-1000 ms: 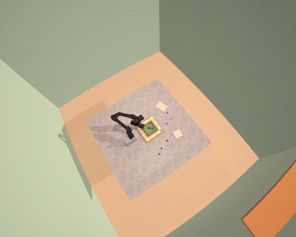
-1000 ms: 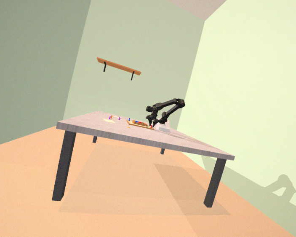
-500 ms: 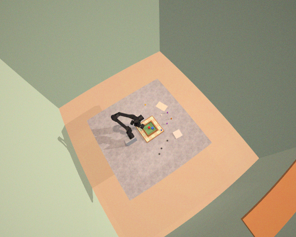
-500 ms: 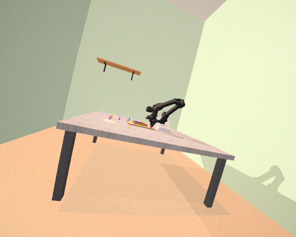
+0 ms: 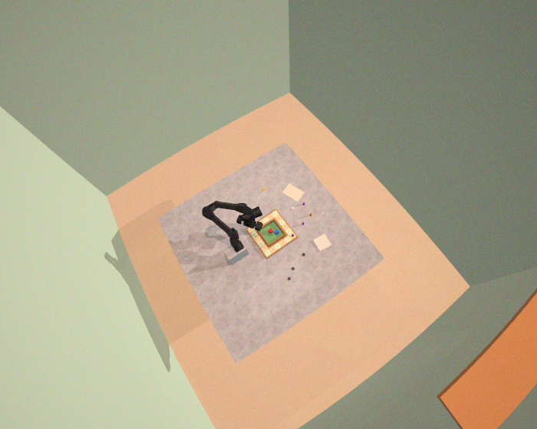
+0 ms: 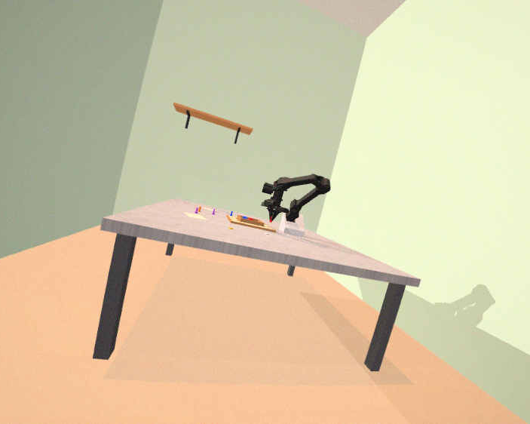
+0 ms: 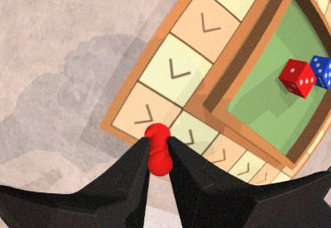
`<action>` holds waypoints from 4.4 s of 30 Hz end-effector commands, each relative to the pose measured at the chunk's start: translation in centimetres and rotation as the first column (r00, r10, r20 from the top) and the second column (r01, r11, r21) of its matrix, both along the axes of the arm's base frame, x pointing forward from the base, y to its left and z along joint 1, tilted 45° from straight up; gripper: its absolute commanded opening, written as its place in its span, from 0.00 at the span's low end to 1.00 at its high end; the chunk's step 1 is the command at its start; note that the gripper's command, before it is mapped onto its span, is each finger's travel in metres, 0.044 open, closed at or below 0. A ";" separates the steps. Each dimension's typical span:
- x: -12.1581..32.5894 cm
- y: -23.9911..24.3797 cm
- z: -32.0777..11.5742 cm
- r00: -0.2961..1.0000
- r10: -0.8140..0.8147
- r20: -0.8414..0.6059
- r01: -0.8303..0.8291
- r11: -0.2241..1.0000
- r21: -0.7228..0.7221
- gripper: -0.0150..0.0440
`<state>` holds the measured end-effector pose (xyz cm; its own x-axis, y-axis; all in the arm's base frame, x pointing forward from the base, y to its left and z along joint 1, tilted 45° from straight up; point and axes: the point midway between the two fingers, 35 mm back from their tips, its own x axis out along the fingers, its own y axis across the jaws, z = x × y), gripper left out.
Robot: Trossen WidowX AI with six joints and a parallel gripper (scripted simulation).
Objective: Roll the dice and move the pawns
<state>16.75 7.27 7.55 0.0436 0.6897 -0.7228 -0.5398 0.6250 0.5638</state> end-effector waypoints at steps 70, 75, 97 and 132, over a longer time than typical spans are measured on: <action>-0.6 -7.6 -11.5 1.000 0.008 -0.002 -0.008 1.000 0.020 0.25; -0.6 -7.2 -11.9 1.000 0.008 -0.002 -0.008 1.000 0.020 0.25; -0.5 -6.8 -12.3 1.000 0.013 0.005 -0.013 1.000 0.011 0.92; 22.3 -17.4 -13.7 0.989 0.103 0.104 -0.103 0.995 0.003 0.59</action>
